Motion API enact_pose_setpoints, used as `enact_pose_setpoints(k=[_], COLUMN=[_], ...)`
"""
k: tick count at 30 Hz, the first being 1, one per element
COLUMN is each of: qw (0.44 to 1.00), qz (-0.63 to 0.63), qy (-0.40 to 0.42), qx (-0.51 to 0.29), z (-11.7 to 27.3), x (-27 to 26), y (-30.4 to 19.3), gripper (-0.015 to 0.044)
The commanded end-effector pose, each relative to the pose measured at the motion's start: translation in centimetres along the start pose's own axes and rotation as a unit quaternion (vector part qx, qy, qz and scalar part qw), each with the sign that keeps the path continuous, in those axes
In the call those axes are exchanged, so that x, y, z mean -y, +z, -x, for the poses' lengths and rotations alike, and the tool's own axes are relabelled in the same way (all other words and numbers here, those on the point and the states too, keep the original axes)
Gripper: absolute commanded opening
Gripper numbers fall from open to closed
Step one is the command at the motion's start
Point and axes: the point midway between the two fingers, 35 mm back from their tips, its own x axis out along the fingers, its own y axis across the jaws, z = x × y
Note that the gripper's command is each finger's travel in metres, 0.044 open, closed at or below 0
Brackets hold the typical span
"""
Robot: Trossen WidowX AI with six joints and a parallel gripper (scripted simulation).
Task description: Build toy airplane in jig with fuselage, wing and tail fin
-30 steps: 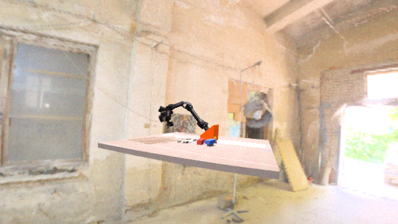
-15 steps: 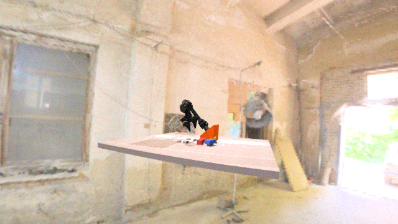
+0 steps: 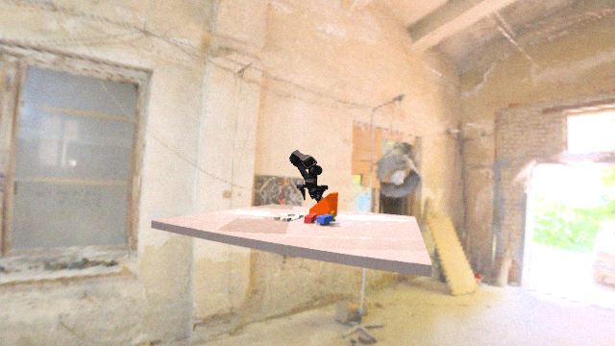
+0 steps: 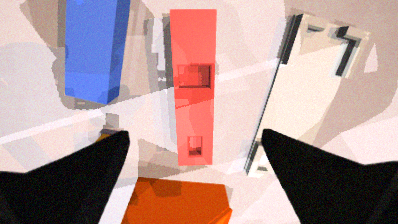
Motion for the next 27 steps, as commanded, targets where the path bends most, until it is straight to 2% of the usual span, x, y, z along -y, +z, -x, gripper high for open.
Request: enact_pose_setpoints(k=[1, 3, 5, 27], qw=[1.000, 1.000, 1.000, 1.000], qz=[0.008, 0.008, 0.008, 0.008], qy=[-0.006, -0.007, -0.007, -0.008], qx=[-0.003, -0.003, -0.003, -0.002], z=[-1.3, -4.3, -5.4, -8.7], x=[0.0, 0.0, 0.1, 0.1], y=[-0.1, -0.2, -0.3, -0.2], gripper=[0.0440, 0.0440, 0.0440, 0.0440])
